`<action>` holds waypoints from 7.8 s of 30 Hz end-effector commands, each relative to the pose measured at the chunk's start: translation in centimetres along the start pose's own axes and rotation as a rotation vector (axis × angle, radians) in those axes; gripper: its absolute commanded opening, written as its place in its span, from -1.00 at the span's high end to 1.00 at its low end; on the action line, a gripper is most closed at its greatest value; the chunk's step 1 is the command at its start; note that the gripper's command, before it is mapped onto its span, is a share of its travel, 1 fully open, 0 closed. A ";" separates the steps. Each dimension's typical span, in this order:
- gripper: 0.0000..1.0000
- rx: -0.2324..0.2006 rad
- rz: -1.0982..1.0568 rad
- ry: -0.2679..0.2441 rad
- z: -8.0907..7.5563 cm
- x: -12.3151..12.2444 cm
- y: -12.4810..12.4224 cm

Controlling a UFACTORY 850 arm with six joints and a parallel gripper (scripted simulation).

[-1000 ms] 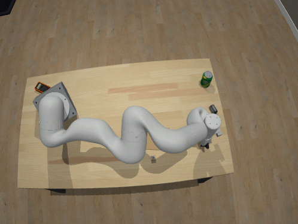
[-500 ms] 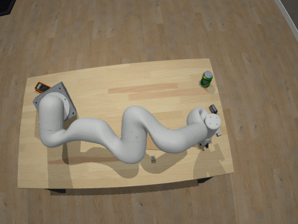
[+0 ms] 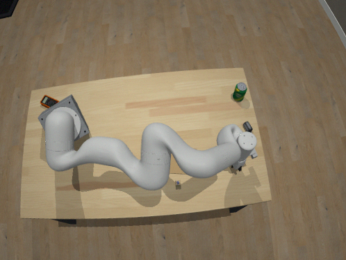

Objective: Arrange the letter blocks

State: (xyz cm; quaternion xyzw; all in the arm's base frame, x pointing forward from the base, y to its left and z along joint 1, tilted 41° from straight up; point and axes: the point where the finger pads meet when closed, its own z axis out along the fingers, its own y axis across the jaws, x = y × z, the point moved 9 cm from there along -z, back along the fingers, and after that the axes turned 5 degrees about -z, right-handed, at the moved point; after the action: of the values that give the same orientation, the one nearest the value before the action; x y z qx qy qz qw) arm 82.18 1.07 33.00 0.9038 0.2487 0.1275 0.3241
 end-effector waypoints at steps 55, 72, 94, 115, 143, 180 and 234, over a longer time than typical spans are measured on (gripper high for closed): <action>0.54 -0.001 0.001 0.002 -10.1 0.1 0.0; 0.54 -0.034 -0.348 -0.014 -10.0 -7.5 -2.1; 0.54 -0.003 -0.988 -0.001 -10.5 -24.7 -9.7; 0.54 -0.001 -1.007 0.001 -10.3 -25.3 -10.0; 0.54 -0.001 -1.007 0.001 -1.1 -25.3 -10.0; 0.54 -0.001 -1.007 0.001 -0.9 -25.3 -10.0; 0.54 -0.001 -1.007 0.001 -0.5 -25.3 -10.0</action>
State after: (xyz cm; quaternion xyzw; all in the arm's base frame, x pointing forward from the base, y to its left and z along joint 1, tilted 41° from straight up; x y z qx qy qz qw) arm 56.96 -5.47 25.06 0.6715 0.6540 -0.0447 0.3454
